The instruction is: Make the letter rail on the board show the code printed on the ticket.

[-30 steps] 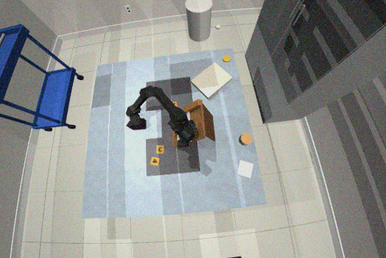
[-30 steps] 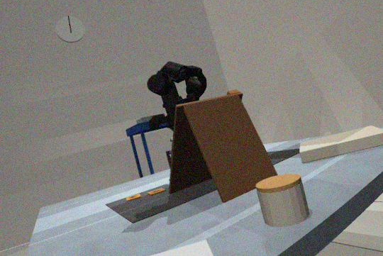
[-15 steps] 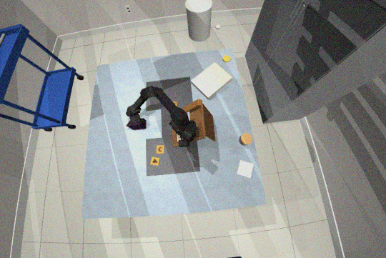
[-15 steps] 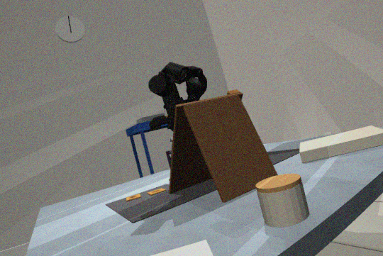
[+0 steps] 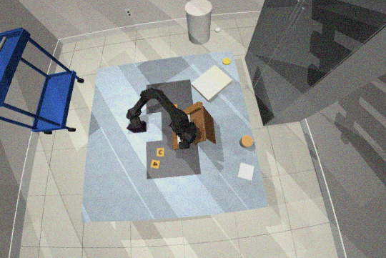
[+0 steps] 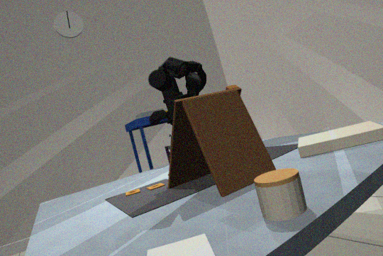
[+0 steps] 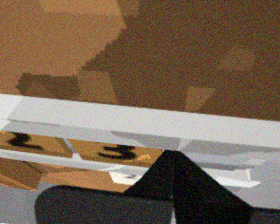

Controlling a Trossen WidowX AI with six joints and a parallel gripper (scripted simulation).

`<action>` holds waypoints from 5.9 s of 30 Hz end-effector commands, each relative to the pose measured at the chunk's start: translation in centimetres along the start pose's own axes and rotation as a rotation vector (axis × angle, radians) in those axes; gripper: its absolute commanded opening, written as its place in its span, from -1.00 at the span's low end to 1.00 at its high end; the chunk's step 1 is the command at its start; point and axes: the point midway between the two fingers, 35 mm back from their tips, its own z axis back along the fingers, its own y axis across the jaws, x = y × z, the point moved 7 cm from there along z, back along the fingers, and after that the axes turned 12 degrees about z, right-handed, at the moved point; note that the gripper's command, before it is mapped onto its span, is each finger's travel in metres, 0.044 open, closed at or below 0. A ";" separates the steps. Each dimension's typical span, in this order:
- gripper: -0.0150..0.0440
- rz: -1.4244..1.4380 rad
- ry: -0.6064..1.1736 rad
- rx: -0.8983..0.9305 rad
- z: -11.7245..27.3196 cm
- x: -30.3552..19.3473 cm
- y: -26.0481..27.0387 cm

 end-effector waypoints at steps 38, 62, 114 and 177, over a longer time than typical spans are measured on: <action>-0.49 -0.006 -0.002 0.003 0.5 -0.3 0.9; 0.13 0.440 -0.157 -0.034 6.9 -3.9 2.3; 0.66 1.539 -0.185 -0.263 8.6 -2.6 14.2; 0.66 1.575 0.083 0.175 -13.9 -5.1 29.0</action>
